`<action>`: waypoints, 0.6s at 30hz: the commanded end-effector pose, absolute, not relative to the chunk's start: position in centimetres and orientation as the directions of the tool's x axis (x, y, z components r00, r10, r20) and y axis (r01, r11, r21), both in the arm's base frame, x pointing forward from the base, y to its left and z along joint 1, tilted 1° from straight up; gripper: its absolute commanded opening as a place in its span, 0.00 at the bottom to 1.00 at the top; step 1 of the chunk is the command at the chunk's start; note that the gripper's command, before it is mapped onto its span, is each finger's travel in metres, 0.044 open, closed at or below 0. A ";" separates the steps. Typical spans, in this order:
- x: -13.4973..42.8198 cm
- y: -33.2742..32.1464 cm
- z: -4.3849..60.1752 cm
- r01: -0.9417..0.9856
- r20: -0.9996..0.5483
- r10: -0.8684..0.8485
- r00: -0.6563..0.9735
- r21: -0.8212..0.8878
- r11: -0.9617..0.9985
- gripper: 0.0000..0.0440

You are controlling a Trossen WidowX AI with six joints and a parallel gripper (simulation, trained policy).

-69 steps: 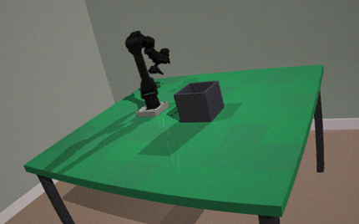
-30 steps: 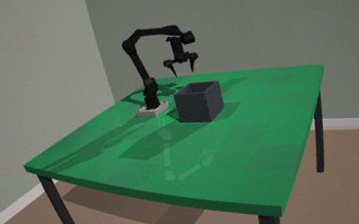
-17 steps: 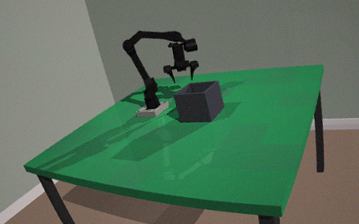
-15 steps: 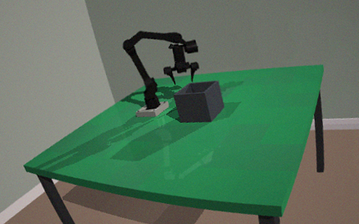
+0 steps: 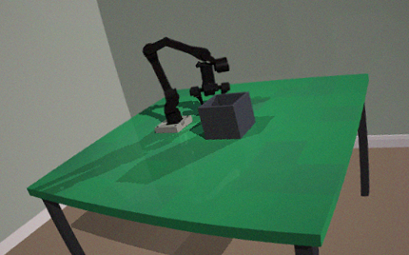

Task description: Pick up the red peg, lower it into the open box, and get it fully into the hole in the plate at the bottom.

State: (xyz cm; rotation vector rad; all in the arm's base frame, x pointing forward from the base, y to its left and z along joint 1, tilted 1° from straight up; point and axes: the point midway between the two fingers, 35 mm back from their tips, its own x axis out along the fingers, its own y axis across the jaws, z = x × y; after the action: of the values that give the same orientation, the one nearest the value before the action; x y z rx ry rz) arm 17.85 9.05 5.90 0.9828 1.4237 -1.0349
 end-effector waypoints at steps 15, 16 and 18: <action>19.2 8.8 3.4 0.959 -0.994 0.063 -0.089 -0.069 0.276 0.09; 19.3 8.9 3.5 0.958 -0.994 0.066 -0.089 -0.067 0.280 0.04; 19.6 8.9 3.7 0.957 -0.994 0.079 -0.079 -0.053 0.284 0.00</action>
State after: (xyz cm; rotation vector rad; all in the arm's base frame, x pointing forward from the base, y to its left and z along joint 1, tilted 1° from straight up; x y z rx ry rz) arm 19.13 8.80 3.49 1.0159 1.4389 -1.0251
